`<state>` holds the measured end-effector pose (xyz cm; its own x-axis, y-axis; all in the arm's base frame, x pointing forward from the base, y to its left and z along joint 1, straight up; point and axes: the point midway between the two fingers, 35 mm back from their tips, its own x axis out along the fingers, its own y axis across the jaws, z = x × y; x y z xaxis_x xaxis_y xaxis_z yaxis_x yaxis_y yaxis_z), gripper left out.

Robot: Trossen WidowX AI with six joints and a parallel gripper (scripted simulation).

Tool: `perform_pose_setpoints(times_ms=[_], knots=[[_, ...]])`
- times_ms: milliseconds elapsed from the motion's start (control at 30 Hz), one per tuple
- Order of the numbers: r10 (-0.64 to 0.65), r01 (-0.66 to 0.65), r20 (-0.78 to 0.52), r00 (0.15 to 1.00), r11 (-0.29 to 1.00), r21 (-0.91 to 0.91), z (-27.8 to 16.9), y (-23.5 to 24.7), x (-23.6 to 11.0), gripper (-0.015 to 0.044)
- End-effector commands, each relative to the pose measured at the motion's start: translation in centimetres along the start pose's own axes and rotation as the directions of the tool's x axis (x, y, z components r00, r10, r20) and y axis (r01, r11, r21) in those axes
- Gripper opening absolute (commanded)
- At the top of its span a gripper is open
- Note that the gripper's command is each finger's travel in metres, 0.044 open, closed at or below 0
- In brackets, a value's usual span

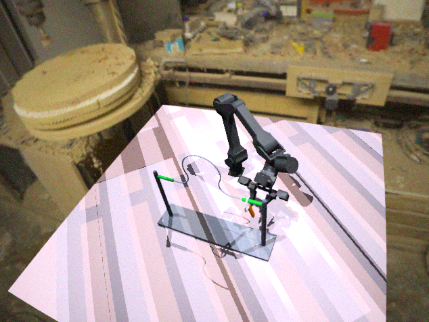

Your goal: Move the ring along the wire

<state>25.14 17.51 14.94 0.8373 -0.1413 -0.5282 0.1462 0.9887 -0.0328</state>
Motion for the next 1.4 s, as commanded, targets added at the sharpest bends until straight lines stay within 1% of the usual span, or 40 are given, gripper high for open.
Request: perform_pose_setpoints(times_ms=[0, 767, 833, 933, 967, 1100, 1133, 1367], knots=[[-0.002, 0.002, 0.007, 1.000, 1.000, 0.010, 0.2, -0.2, -1.1, 0.0160], [-0.002, 0.002, 0.007, 1.000, 1.000, 0.010, 0.2, -0.2, -1.1, 0.0160], [0.001, -0.001, 0.001, 1.000, 1.000, 0.005, 0.1, 0.0, -1.9, 0.0212], [0.001, -0.001, 0.001, 1.000, 1.000, 0.004, 0.1, -0.1, -5.2, 0.0291], [0.002, -0.002, 0.004, 1.000, 1.000, 0.003, 0.2, -0.2, -5.8, 0.0317], [0.002, -0.002, 0.005, 1.000, 1.000, 0.003, 0.2, -0.2, -6.0, 0.0423], [0.002, -0.002, 0.005, 1.000, 1.000, 0.003, 0.2, -0.2, -6.0, 0.0440], [0.002, -0.002, 0.005, 1.000, 1.000, 0.003, 0.2, -0.2, -6.0, 0.0440]])
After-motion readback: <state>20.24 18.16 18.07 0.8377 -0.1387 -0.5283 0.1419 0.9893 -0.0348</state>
